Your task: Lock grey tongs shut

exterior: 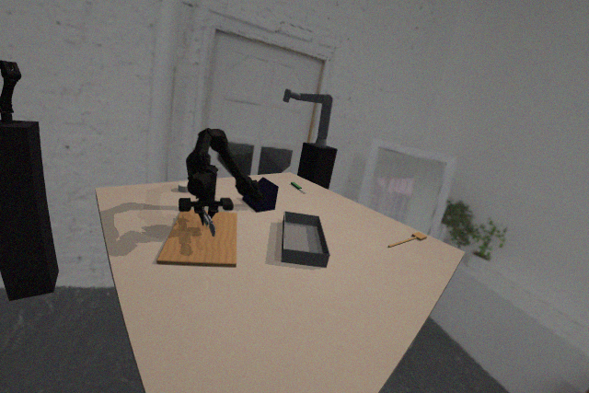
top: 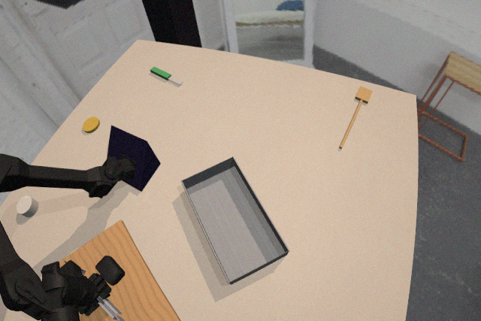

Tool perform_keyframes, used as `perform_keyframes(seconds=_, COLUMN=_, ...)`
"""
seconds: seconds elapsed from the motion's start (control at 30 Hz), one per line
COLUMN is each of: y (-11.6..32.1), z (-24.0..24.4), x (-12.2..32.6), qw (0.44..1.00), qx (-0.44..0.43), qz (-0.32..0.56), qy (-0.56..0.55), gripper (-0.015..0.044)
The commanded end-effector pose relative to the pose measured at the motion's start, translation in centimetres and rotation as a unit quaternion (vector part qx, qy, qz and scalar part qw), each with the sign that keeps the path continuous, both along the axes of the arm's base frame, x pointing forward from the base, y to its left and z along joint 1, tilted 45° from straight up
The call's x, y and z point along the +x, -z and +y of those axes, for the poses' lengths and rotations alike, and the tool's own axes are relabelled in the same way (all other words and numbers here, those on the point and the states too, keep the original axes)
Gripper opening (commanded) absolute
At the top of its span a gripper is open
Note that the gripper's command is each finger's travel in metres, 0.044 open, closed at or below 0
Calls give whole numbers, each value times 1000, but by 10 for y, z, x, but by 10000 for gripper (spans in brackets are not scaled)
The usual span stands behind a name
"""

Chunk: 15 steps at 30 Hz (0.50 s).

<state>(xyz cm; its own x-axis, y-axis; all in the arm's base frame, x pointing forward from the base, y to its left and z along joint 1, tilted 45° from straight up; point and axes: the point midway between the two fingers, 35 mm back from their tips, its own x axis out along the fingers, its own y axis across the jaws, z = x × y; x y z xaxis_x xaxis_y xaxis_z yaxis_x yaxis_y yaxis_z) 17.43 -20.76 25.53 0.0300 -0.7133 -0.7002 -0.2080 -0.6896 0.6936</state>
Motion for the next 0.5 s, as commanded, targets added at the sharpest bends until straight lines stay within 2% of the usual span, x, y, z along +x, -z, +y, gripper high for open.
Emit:
perform_keyframes(seconds=0.0, y=0, z=0, x=0, qw=1000, qx=0, qz=0, qy=0, gripper=-19)
perform_keyframes(seconds=0.47, y=0, z=0, x=0, qw=1000, qx=0, qz=0, qy=0, gripper=349)
